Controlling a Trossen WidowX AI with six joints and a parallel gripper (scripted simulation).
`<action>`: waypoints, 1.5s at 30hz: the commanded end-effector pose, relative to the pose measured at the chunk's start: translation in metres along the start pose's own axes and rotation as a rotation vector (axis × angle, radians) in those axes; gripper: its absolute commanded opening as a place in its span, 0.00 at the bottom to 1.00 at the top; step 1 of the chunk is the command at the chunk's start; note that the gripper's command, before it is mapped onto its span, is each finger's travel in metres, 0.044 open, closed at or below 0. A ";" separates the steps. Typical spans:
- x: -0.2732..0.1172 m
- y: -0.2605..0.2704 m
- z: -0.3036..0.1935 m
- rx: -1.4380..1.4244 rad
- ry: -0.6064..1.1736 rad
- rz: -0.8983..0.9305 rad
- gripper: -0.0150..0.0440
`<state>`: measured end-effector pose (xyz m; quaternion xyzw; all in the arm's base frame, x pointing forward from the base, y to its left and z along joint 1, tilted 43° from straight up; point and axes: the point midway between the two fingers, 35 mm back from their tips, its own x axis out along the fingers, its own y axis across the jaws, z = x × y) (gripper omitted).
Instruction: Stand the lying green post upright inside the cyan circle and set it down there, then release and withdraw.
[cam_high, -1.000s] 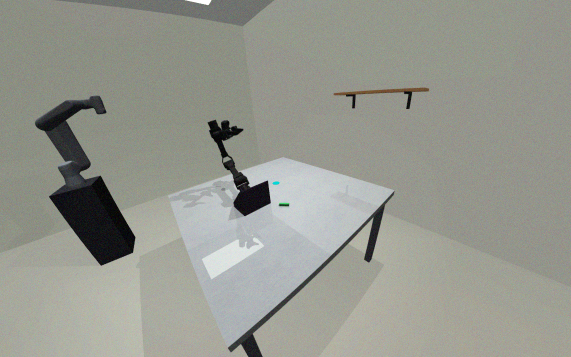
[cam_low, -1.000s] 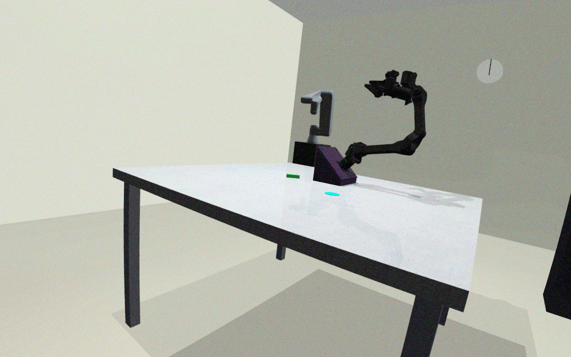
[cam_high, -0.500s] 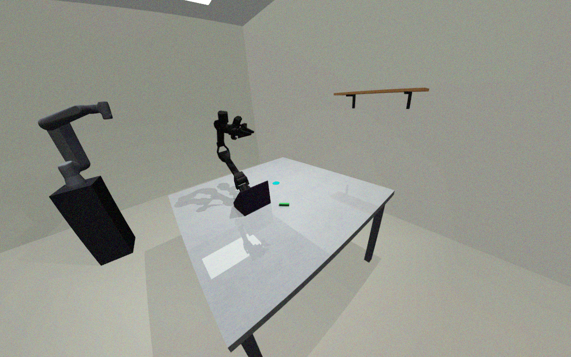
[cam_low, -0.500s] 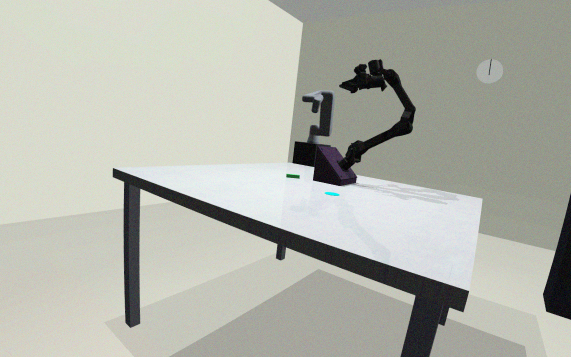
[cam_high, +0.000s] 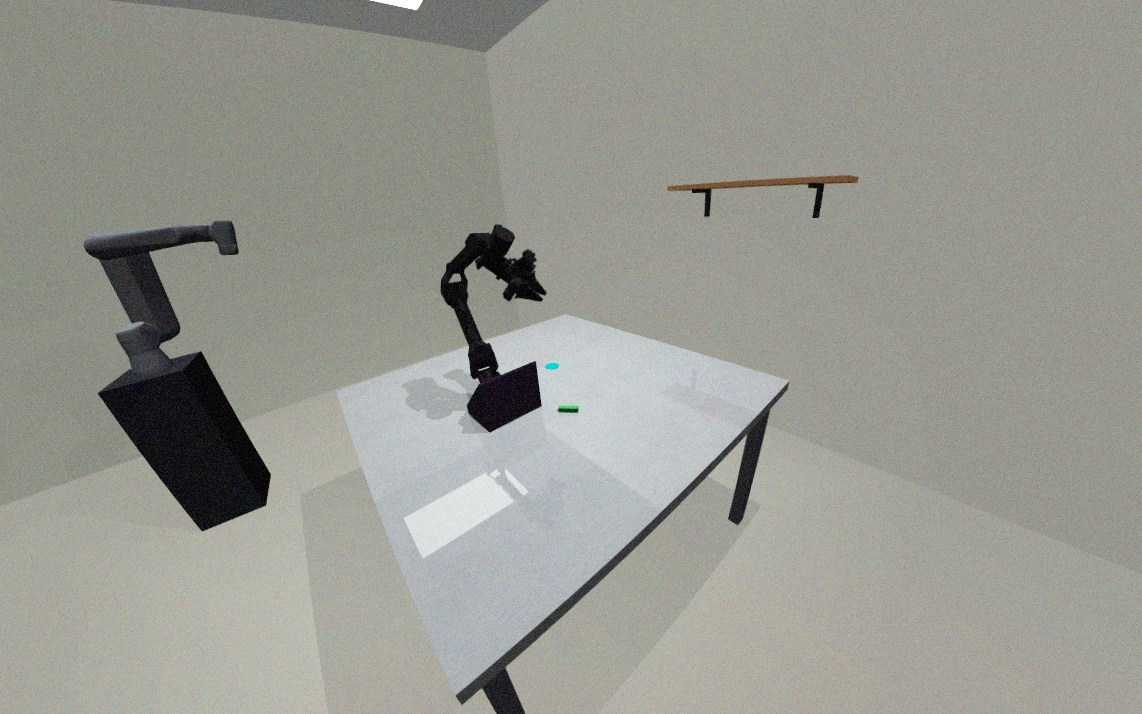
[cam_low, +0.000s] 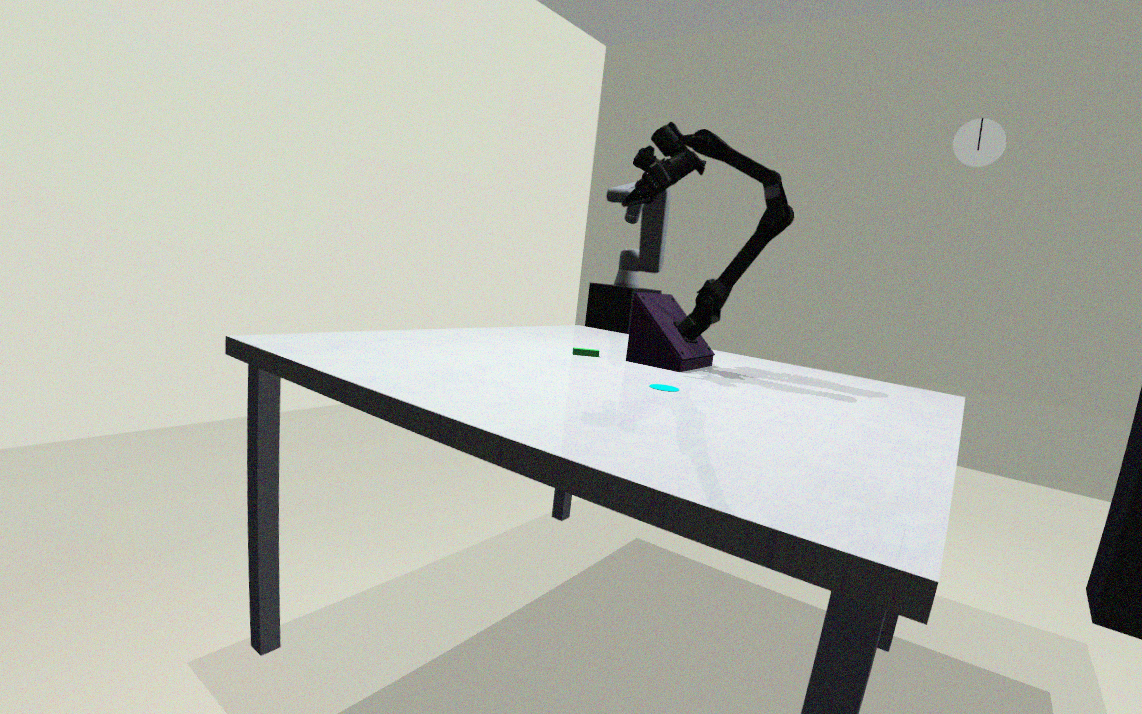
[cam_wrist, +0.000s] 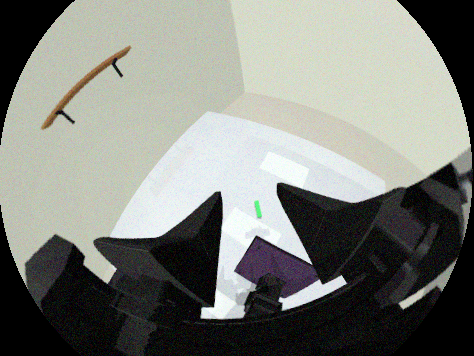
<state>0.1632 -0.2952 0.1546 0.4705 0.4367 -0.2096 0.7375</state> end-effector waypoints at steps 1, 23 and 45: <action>0.037 -0.008 -0.006 -0.007 0.118 -0.005 0.65; 0.229 -0.045 -0.120 -0.085 0.848 -0.090 0.65; 0.307 -0.058 -0.210 -0.086 0.855 -0.088 0.47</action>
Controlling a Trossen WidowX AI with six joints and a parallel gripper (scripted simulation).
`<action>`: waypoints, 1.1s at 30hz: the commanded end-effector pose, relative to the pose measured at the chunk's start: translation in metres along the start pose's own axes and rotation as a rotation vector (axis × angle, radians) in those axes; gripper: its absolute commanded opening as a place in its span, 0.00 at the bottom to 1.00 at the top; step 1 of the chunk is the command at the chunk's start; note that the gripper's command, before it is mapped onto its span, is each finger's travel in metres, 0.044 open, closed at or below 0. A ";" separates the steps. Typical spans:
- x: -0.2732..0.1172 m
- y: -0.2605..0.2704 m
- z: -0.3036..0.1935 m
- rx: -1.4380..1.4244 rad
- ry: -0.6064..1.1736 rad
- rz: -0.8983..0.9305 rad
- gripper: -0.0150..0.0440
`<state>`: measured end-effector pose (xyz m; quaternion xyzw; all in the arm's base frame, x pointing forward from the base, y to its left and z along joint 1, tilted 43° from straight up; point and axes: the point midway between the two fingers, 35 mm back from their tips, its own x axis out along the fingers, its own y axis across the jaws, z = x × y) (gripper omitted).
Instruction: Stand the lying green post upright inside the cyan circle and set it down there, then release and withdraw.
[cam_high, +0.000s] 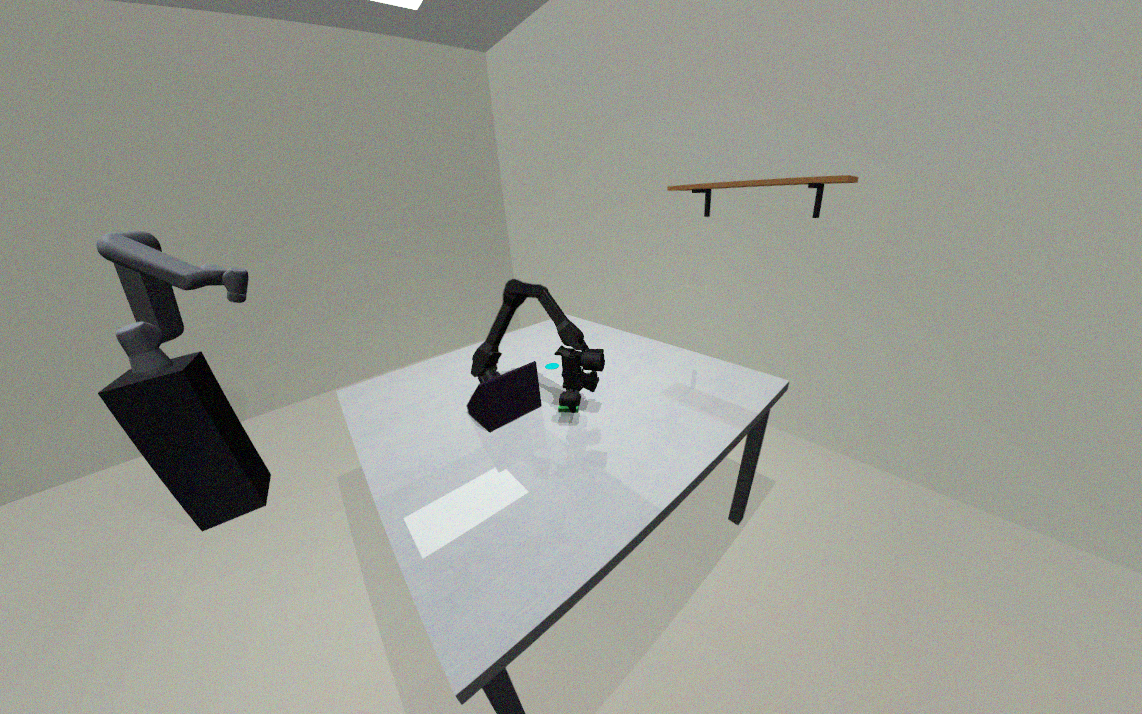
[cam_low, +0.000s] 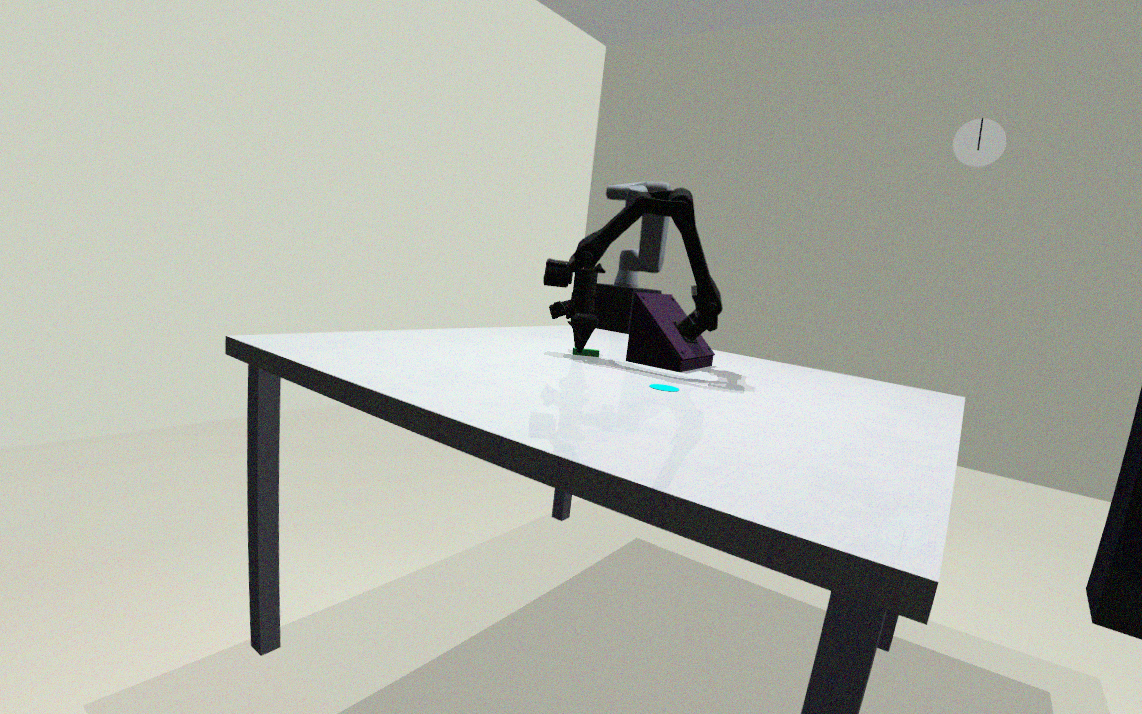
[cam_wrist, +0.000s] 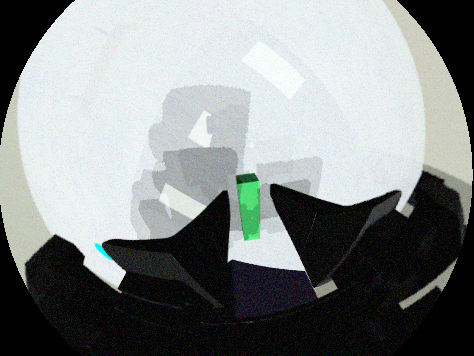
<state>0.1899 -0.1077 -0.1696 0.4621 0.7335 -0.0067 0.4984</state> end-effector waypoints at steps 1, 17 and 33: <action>0.001 0.001 0.000 0.005 -0.006 0.004 0.43; -0.024 0.001 0.005 0.005 -0.008 0.003 0.29; -0.074 0.000 0.006 0.006 -0.008 0.001 0.29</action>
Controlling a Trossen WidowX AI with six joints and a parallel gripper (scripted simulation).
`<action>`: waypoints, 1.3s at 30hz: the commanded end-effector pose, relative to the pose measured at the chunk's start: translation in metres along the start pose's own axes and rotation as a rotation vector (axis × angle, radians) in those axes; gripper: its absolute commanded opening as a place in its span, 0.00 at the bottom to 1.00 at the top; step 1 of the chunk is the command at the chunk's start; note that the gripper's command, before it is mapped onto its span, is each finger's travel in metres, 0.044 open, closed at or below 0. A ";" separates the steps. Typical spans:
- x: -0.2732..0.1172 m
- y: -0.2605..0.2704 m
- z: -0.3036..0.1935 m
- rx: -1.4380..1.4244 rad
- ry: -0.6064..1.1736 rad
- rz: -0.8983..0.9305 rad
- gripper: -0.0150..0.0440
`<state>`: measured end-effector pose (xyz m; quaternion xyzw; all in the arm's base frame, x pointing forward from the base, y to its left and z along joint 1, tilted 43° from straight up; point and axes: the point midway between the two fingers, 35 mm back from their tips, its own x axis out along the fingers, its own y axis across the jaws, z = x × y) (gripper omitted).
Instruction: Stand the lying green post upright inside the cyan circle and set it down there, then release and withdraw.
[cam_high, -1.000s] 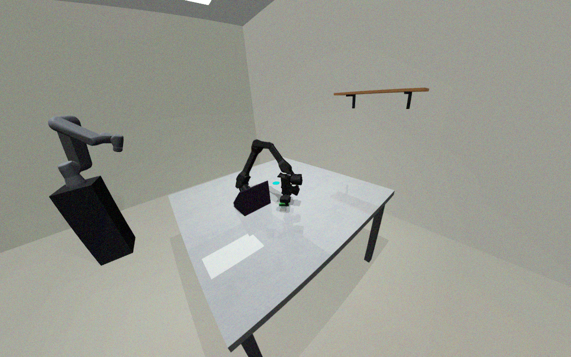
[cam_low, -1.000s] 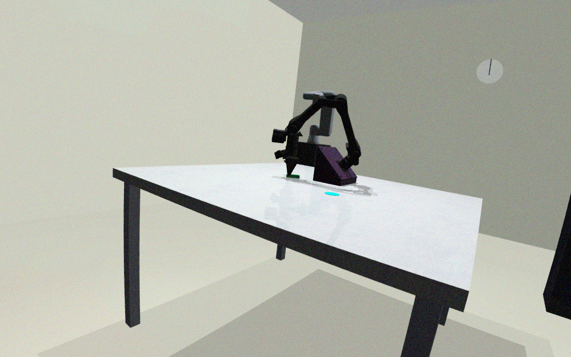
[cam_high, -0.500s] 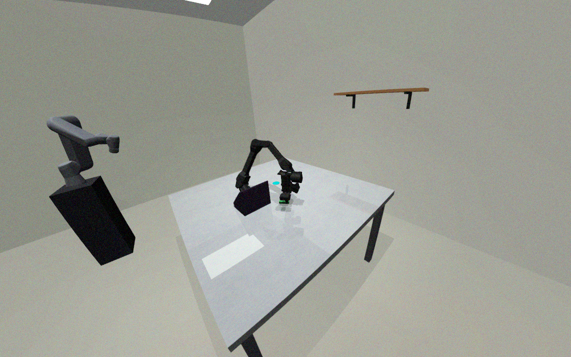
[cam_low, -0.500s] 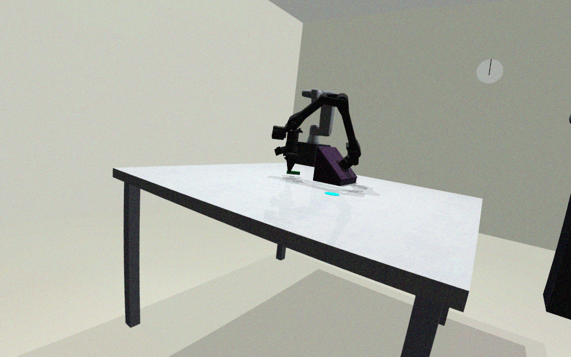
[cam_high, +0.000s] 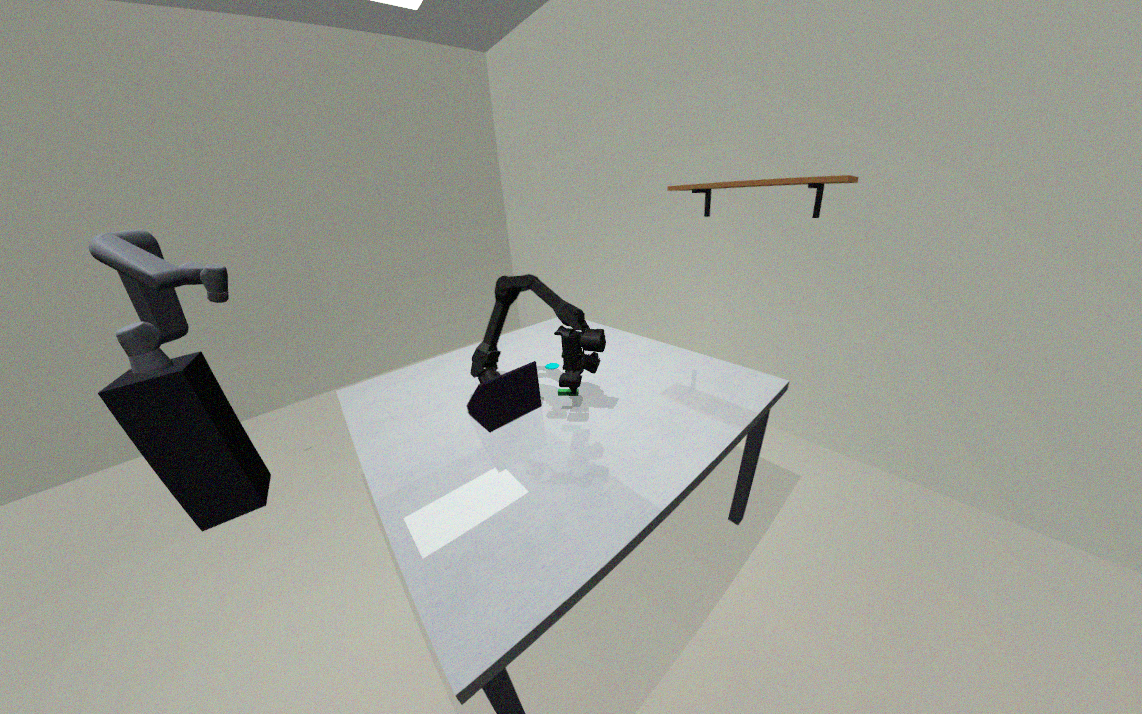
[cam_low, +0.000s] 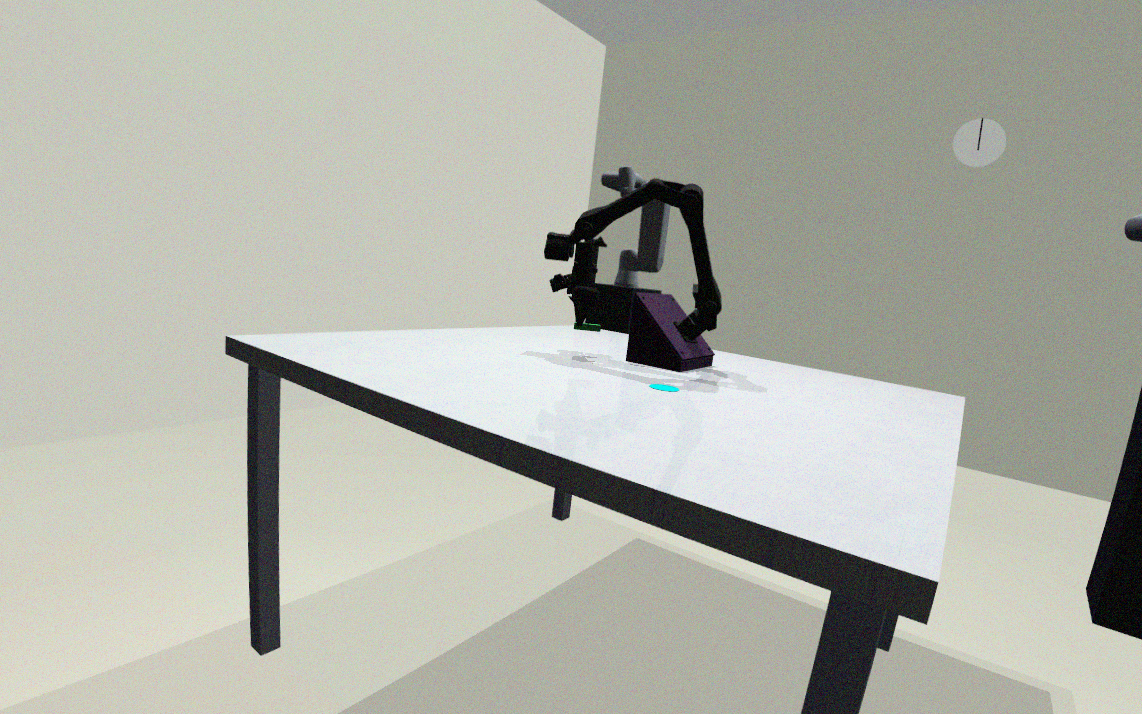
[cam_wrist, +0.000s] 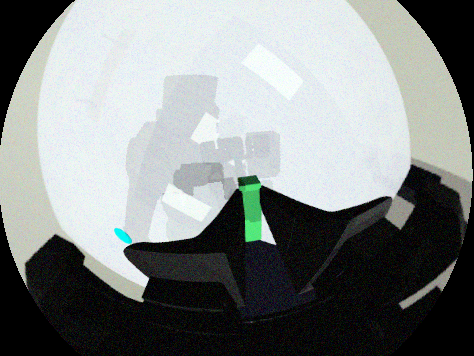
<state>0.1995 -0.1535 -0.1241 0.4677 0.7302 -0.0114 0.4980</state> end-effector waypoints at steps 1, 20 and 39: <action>-0.012 -0.001 0.000 -0.007 -0.001 -0.005 0.29; -0.055 0.008 -0.004 -0.017 -0.004 -0.010 0.29; -0.068 0.060 -0.001 -0.073 -0.026 -0.030 0.29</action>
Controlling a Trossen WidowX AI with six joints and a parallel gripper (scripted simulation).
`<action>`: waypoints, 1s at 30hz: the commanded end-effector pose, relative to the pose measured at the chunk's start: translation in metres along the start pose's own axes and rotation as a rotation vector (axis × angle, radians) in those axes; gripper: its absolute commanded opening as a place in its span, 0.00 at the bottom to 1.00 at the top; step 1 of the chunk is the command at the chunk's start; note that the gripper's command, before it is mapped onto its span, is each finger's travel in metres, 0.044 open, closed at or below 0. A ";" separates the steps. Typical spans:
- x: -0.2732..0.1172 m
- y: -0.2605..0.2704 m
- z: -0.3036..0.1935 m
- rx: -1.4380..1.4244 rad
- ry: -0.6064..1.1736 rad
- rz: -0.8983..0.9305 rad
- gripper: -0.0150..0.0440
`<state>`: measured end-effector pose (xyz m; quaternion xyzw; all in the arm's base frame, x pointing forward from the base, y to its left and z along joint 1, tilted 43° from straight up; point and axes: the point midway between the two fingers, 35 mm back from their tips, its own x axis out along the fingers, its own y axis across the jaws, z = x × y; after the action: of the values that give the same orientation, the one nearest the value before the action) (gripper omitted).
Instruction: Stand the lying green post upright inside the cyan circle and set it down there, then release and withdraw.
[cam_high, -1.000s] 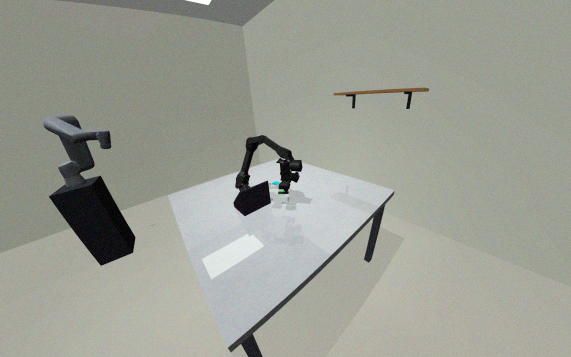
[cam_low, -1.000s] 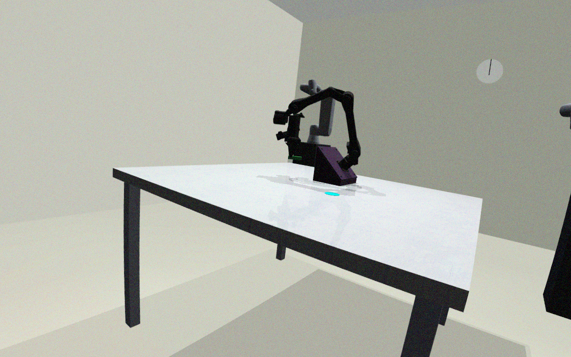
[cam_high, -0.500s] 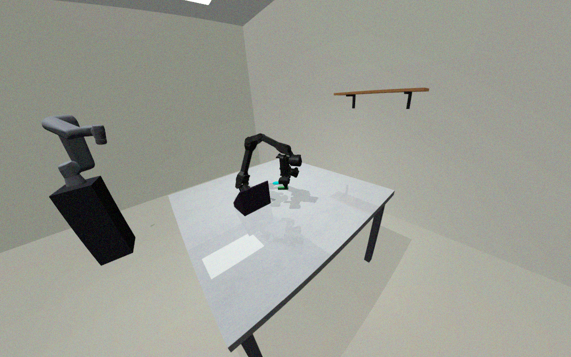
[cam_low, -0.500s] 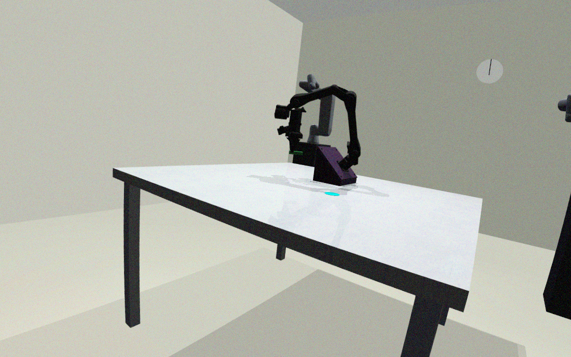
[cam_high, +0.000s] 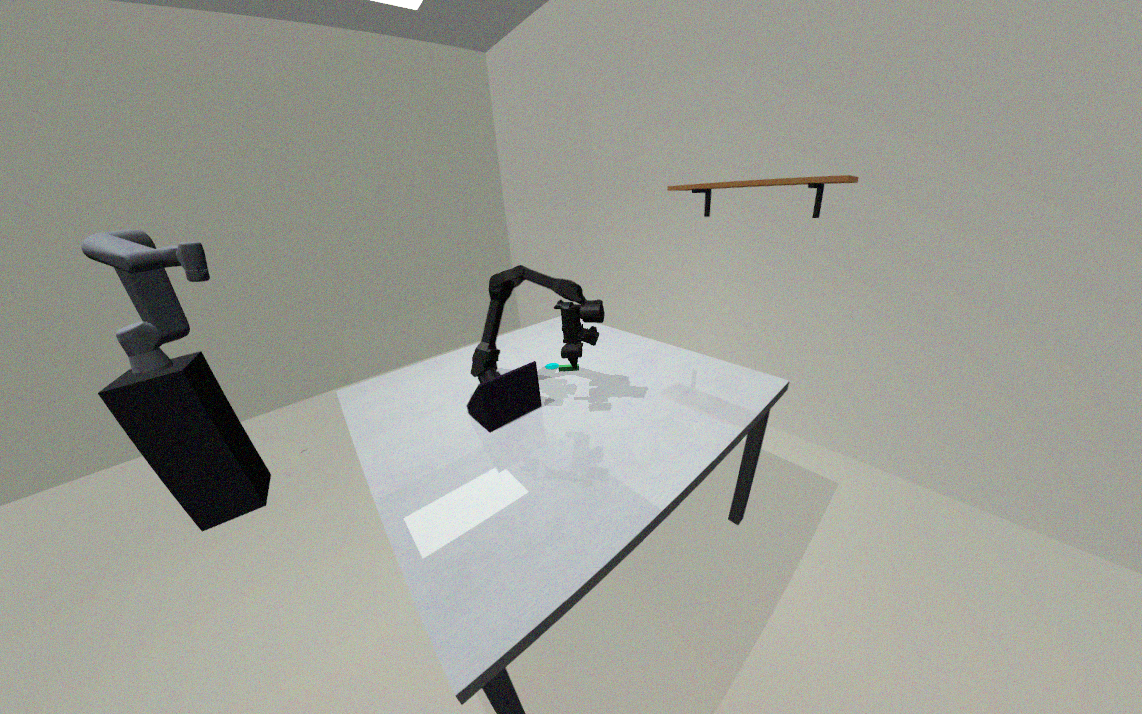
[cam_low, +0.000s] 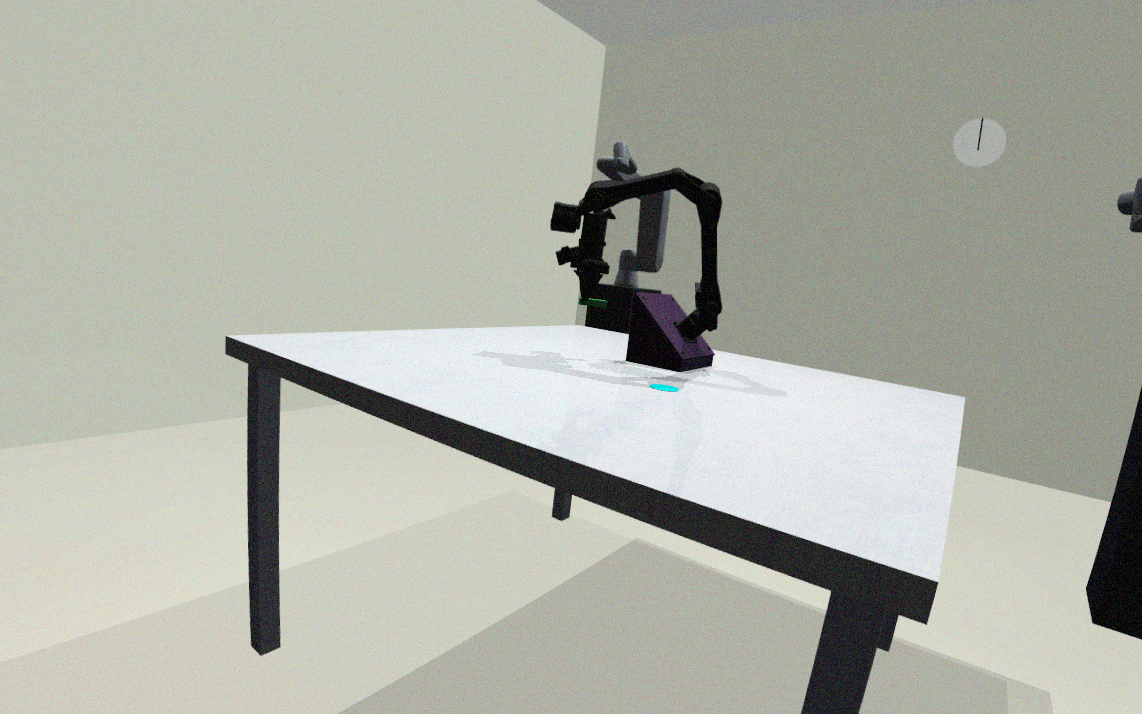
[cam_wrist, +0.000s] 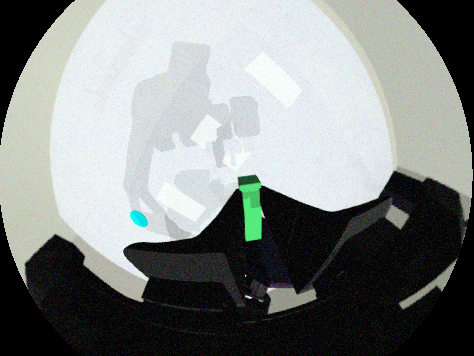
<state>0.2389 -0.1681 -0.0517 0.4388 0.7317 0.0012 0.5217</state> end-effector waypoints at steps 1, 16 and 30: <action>-0.003 0.011 0.001 -0.006 -0.005 0.000 0.29; -0.011 0.054 0.001 -0.055 -0.018 -0.008 0.29; -0.016 0.095 -0.005 -0.103 -0.025 -0.010 0.29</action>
<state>0.2919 -0.1229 0.0012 0.4078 0.7275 0.0283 0.5511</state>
